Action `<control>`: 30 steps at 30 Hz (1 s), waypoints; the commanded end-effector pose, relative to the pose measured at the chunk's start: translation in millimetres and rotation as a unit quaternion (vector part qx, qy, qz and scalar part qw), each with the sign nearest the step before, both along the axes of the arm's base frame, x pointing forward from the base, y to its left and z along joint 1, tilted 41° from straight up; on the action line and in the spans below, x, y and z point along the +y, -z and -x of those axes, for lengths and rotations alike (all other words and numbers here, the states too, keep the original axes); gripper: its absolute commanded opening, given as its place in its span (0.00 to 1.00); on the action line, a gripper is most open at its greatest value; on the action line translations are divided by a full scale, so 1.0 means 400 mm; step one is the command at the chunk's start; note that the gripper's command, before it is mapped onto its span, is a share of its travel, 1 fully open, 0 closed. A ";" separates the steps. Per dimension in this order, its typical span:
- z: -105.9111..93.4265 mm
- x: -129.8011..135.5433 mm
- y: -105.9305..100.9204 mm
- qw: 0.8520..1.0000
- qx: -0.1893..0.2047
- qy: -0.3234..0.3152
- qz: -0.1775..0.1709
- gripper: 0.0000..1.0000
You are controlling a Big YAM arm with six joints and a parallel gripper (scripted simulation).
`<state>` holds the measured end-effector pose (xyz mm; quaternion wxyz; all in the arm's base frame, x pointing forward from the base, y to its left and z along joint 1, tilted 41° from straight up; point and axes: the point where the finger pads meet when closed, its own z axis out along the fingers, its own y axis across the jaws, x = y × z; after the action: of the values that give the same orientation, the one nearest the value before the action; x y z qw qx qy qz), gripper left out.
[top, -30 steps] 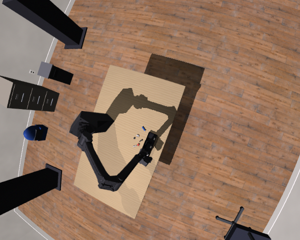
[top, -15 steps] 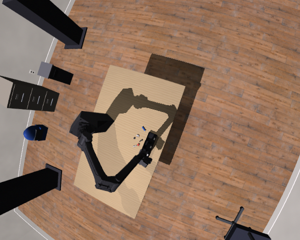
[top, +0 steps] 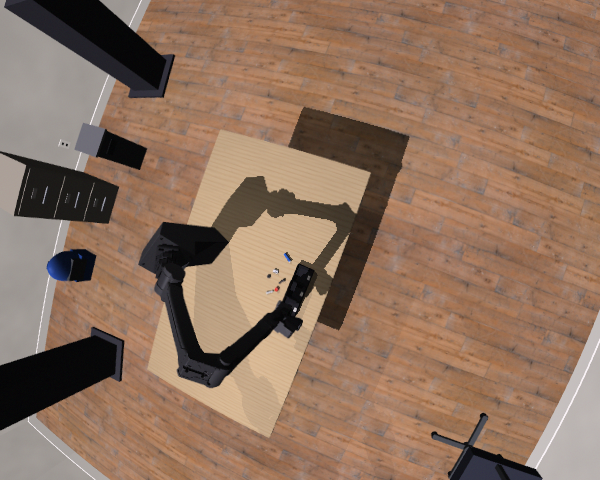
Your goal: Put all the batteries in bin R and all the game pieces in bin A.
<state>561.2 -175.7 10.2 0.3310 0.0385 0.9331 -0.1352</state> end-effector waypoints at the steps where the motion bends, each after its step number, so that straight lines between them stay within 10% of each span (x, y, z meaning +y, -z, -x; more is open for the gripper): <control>1: 0.008 0.027 0.029 1.000 0.012 -0.004 -0.004 0.08; 14: -0.017 0.148 0.052 1.000 0.003 -0.003 -0.003 0.08; 15: -0.034 0.158 -0.003 1.000 -0.017 -0.003 0.000 0.08; 21: -0.043 0.232 0.061 1.000 -0.001 -0.004 -0.003 0.08; 30: -0.041 0.193 0.031 1.000 -0.006 0.009 -0.003 0.08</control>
<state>573.7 -90.4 -13.8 0.3264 0.0359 0.9351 -0.1336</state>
